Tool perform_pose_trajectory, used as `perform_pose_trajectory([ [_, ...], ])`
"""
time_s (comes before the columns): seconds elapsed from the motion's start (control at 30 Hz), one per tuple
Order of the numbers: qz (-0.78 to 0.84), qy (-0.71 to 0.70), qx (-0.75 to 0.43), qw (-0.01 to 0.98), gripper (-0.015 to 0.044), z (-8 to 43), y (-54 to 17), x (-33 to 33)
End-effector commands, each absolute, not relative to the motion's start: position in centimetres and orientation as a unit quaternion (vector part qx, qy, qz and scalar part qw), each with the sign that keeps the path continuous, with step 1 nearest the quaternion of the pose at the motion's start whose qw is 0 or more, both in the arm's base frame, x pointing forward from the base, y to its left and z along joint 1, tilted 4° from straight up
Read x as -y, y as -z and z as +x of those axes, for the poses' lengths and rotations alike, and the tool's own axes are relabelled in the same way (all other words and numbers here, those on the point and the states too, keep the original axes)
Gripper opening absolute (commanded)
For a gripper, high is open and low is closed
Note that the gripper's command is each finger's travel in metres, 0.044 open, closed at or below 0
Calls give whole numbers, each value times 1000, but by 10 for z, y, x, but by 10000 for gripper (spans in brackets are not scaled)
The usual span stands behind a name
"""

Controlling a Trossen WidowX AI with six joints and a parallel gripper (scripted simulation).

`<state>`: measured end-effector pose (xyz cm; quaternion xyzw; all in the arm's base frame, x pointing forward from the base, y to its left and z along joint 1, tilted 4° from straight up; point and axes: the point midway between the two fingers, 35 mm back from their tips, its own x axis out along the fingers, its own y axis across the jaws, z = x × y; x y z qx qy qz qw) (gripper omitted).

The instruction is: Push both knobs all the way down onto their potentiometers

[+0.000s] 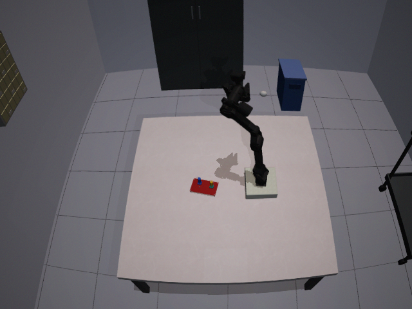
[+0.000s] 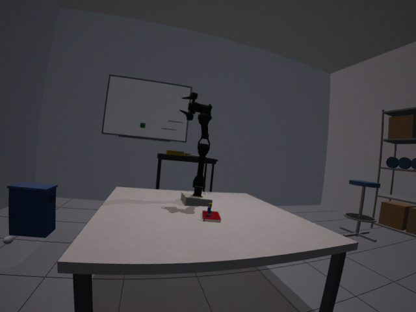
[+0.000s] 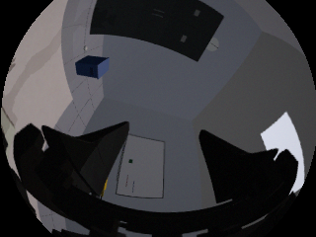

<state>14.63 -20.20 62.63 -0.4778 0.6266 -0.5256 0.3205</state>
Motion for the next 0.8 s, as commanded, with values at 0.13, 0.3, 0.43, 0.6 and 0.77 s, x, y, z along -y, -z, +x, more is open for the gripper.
perform_pose_trajectory([
  [0.13,-495,507,-641,295,269,152,-629,202],
  [0.3,-530,466,-667,238,137,166,-633,203],
  [0.43,-556,432,-684,190,32,177,-637,203],
  [0.6,-586,386,-701,128,0,193,-640,204],
  [0.77,-613,337,-712,65,0,211,-642,204],
])
